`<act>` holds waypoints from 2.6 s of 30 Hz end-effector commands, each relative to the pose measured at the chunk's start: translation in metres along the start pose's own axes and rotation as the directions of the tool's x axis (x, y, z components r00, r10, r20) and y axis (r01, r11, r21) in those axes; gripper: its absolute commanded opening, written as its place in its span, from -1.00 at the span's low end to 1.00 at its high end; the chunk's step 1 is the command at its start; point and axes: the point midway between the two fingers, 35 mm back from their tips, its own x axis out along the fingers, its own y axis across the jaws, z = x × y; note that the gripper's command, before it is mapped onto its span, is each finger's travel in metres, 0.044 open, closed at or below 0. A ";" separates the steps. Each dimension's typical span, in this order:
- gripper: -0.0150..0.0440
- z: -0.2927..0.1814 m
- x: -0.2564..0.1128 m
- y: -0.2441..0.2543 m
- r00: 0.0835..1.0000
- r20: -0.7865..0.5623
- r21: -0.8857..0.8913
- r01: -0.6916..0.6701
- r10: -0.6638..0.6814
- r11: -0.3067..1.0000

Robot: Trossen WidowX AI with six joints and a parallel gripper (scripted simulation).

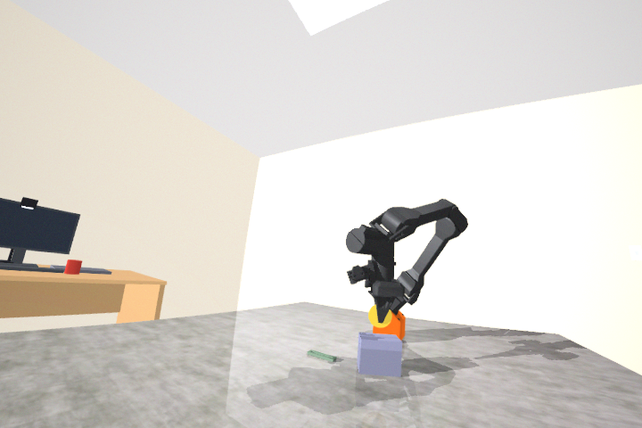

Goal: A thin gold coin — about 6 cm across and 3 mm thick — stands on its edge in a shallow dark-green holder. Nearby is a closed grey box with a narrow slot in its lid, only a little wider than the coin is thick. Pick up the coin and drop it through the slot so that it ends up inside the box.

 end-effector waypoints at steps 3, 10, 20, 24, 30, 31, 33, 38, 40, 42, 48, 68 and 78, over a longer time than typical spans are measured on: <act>-0.49 0.000 0.000 0.000 1.000 0.000 0.000 0.000 0.000 1.000; -0.49 0.000 0.004 -0.001 1.000 -0.001 0.002 0.000 0.000 1.000; -0.49 -0.001 0.010 0.000 1.000 -0.001 0.006 0.000 0.000 1.000; -0.49 -0.001 0.012 0.000 1.000 -0.001 0.004 0.000 0.000 1.000; -0.49 -0.001 0.015 0.000 1.000 -0.001 0.005 0.000 0.000 1.000; -0.49 -0.001 0.016 0.000 1.000 -0.001 0.006 0.000 0.000 1.000; -0.49 -0.001 0.017 0.000 1.000 -0.001 0.006 0.000 0.000 1.000; -0.49 -0.001 0.019 0.000 1.000 -0.001 0.008 0.000 0.000 1.000; -0.49 -0.001 0.020 -0.001 1.000 -0.001 0.009 0.000 0.000 1.000; -0.49 -0.001 0.020 -0.001 1.000 -0.001 0.009 0.000 0.000 1.000; -0.05 -0.001 0.018 0.000 1.000 0.006 0.001 0.001 -0.001 1.000; 0.94 -0.001 -0.021 -0.001 1.000 0.003 0.006 0.001 -0.001 1.000; 1.00 -0.003 -0.042 -0.003 1.000 -0.002 0.009 0.000 0.000 1.000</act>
